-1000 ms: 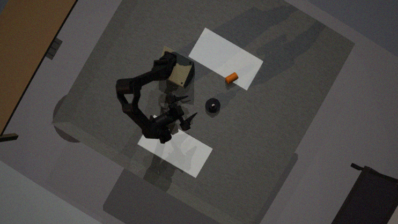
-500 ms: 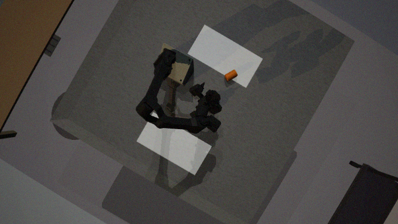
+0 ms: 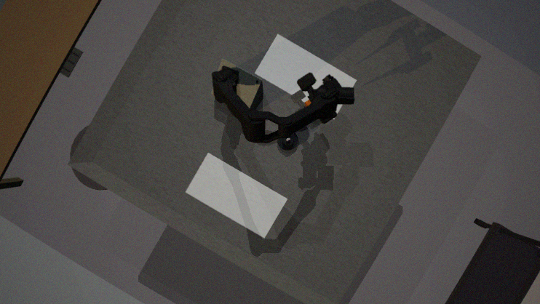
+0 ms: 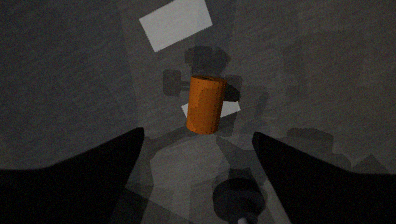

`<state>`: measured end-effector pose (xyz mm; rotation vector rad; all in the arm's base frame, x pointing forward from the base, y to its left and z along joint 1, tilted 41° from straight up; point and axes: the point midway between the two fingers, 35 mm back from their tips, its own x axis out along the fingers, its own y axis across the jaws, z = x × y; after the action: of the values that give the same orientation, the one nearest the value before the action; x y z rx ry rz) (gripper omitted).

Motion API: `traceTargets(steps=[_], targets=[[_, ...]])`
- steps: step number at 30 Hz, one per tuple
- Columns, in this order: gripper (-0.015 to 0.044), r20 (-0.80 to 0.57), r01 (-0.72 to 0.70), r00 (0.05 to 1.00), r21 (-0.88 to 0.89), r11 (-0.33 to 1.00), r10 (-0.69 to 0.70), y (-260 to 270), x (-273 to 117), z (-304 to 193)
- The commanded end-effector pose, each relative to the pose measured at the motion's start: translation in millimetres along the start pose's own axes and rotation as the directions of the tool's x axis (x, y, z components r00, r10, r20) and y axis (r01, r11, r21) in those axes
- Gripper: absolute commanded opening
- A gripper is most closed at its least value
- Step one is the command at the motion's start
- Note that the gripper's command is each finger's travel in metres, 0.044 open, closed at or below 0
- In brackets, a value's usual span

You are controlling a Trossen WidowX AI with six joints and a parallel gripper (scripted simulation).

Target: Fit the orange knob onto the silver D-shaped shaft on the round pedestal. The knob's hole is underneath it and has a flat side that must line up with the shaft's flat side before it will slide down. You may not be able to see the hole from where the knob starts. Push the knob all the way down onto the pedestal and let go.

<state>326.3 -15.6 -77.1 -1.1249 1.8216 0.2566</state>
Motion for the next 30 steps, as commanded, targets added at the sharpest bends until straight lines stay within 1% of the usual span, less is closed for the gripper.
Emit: traceTargets(steps=[1,6,10,30], targets=[[0.044,-0.027,0.068,0.997,0.038,0.997,-0.067,-2,0,8],[0.044,-0.027,0.068,0.997,0.038,0.997,-0.067,-2,0,8],[0.044,-0.028,0.069,0.997,0.038,0.997,-0.068,-4,23,8],[0.044,-0.028,0.069,0.997,0.038,0.997,-0.068,-6,50,8]])
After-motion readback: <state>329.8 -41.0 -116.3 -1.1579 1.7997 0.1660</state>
